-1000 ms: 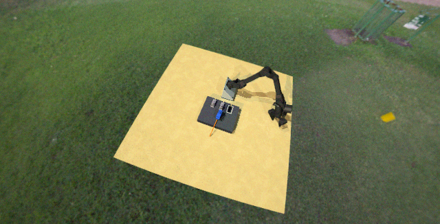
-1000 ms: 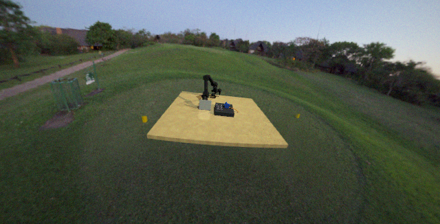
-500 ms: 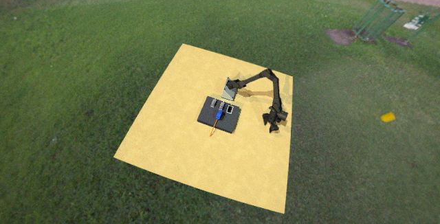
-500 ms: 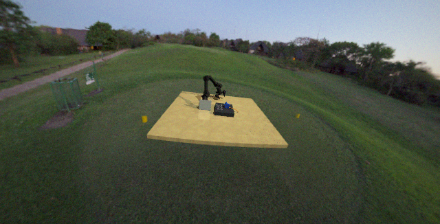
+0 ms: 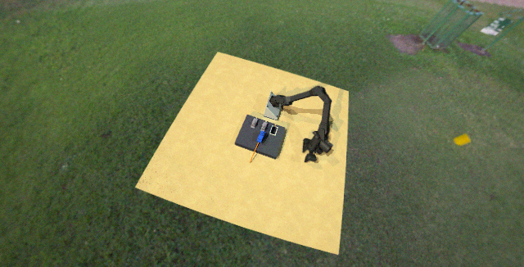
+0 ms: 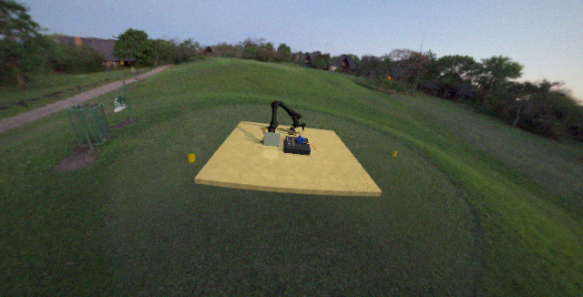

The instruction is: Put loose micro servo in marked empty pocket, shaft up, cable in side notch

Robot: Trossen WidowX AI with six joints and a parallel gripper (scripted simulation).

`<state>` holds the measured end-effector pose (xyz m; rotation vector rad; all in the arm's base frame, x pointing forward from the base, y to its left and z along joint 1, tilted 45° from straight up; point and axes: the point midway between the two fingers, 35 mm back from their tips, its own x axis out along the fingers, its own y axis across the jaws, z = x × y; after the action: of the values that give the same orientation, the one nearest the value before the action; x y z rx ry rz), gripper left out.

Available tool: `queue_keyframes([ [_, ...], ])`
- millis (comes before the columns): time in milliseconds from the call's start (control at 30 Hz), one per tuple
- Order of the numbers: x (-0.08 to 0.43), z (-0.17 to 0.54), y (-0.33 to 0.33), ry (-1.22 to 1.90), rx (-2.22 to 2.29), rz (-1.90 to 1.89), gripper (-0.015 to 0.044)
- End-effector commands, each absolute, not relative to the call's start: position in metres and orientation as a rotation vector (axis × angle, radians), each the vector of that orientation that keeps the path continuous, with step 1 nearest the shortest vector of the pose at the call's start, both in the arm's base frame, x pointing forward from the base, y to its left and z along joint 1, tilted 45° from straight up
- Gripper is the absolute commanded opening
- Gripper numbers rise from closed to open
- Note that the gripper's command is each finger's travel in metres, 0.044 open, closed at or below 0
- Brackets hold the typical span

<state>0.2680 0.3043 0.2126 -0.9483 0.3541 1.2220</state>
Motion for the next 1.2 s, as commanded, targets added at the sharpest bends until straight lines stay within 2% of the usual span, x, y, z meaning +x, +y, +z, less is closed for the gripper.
queue_keyframes([
  [0,0.285,0.191,0.286,0.479,-0.901,1.204,0.0440],
  [533,0.330,0.131,0.201,0.893,-0.648,1.084,0.0440],
  [1167,0.342,0.079,0.099,1.296,-0.174,0.908,0.0440],
])
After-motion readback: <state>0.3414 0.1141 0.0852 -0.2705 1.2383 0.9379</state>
